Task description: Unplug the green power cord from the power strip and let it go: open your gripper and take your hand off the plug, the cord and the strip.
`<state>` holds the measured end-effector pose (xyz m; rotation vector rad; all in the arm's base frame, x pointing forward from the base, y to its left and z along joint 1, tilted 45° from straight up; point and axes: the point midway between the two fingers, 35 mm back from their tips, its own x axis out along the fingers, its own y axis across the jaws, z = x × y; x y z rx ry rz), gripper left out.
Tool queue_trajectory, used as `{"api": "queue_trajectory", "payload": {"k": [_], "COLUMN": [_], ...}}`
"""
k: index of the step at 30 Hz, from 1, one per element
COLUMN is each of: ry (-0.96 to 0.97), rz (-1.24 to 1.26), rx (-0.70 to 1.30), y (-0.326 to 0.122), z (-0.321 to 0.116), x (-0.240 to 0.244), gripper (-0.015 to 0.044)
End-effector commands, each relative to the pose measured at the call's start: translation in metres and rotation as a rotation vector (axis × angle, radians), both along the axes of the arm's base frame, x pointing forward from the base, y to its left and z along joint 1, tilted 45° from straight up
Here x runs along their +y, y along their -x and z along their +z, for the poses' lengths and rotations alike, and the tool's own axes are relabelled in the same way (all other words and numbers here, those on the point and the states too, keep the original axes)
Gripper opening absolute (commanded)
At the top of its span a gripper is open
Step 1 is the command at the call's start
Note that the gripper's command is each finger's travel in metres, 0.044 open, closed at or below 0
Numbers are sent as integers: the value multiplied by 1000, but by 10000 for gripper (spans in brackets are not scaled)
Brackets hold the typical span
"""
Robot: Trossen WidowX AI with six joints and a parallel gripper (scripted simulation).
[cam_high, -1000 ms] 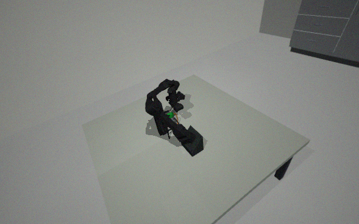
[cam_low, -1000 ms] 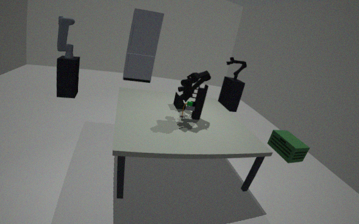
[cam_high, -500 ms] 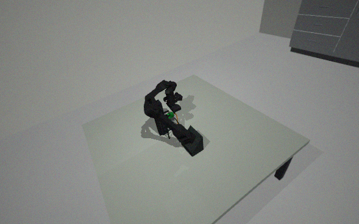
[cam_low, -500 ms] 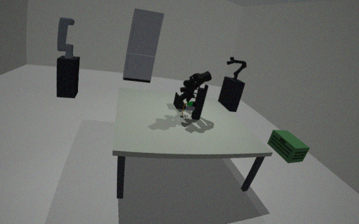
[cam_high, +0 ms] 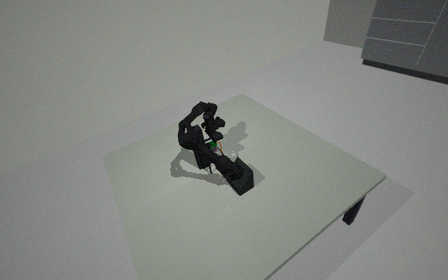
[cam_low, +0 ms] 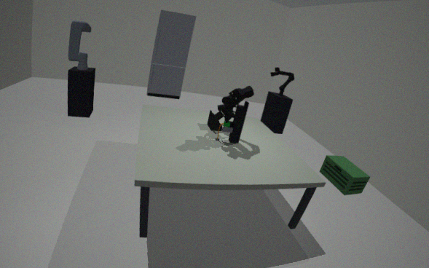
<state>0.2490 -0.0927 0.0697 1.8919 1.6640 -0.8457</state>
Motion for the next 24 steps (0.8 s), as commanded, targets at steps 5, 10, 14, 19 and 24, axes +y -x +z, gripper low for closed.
{"api": "queue_trajectory", "payload": {"k": [5,10,14,19,24], "ry": [-3,-4,1,1,1], "rz": [-4,-4,0,0,0], "rx": [-1,-1,-2,-2,-2], "y": [0,0,-1,-1,-1], "z": [-5,-7,-6,-6,-7], "x": [8,9,7,7,7], "gripper": [160,160,75,41,0]}}
